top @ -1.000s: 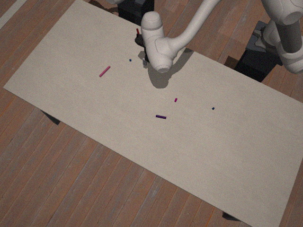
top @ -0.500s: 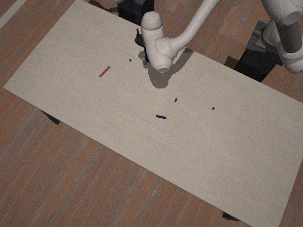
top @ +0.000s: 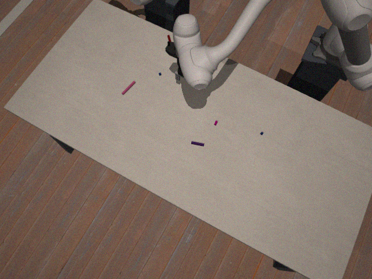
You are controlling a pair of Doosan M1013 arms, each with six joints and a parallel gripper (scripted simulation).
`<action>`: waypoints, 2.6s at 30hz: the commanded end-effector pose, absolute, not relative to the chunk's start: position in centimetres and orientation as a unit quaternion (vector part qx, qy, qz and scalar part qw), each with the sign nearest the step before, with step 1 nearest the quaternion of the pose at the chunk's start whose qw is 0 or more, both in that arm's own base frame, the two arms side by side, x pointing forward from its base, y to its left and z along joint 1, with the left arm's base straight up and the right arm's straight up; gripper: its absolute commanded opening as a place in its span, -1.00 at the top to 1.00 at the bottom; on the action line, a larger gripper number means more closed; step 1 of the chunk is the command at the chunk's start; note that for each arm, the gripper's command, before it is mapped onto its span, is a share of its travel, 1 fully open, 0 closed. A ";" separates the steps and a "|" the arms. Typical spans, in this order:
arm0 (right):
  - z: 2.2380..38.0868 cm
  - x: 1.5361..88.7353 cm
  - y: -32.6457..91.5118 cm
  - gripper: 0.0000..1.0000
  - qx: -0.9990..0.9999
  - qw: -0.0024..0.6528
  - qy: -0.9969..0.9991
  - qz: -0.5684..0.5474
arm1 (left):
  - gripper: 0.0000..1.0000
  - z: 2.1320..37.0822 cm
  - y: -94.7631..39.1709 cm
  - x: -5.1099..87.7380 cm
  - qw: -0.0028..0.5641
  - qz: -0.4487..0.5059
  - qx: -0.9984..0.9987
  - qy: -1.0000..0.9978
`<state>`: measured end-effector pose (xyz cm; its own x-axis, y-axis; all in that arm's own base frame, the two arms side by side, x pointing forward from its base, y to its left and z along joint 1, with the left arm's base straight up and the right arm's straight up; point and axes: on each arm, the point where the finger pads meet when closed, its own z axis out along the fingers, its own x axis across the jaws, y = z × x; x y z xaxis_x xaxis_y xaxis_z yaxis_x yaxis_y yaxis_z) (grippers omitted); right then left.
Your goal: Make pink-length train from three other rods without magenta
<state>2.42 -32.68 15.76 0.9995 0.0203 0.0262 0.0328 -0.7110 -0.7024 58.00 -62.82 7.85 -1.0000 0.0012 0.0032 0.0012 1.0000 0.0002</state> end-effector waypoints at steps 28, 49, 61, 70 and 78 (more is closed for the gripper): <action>15.9 2.5 -32.4 -1.00 -0.924 0.382 -0.013 -0.015 | -1.00 8.2 -63.1 58.3 -0.002 0.000 0.001 -1.000; 15.9 2.5 -32.4 -1.00 -0.924 0.382 -0.013 -0.015 | -1.00 8.1 -63.5 57.9 -0.001 -0.001 -0.027 -1.000; 15.9 2.5 -32.4 -1.00 -0.924 0.382 -0.013 -0.015 | -1.00 8.1 -66.3 55.3 0.001 0.000 -0.246 -0.969; 15.9 2.5 -32.4 -1.00 -0.924 0.382 -0.013 -0.015 | -1.00 8.1 -68.0 53.5 0.001 0.000 -0.405 -0.914; 15.9 2.5 -32.4 -1.00 -0.924 0.382 -0.013 -0.015 | -1.00 8.1 -69.2 52.2 0.001 0.000 -0.518 -0.856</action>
